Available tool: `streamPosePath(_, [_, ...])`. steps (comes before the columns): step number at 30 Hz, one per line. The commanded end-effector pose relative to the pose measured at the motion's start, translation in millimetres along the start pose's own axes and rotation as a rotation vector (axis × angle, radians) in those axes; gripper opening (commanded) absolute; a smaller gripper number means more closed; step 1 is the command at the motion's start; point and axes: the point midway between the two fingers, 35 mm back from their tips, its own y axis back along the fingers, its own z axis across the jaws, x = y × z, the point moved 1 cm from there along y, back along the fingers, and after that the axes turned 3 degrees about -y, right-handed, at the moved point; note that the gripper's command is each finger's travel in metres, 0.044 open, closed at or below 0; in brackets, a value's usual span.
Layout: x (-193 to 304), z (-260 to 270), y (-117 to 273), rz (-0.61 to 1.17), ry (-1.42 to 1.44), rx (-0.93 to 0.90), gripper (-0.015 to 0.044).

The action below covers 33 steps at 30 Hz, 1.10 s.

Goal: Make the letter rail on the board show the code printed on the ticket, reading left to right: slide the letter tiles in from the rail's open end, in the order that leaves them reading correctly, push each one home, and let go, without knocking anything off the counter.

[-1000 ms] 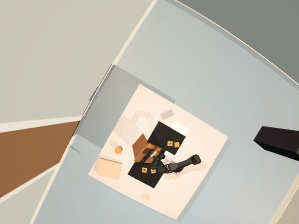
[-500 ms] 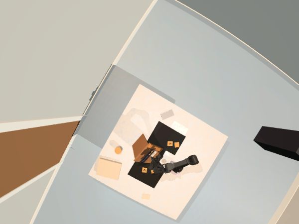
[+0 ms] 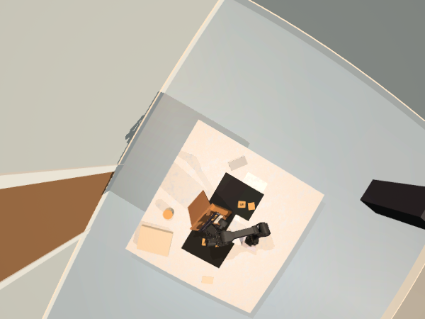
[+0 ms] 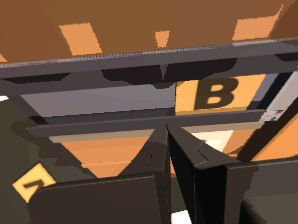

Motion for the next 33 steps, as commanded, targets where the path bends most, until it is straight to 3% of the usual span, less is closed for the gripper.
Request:
streamPosePath(1, [-2, 1, 0, 0.161, -0.032, 0.049, 0.0])
streamPosePath(33, [-9, 1, -10, 0.16, -0.032, 0.049, 0.0])
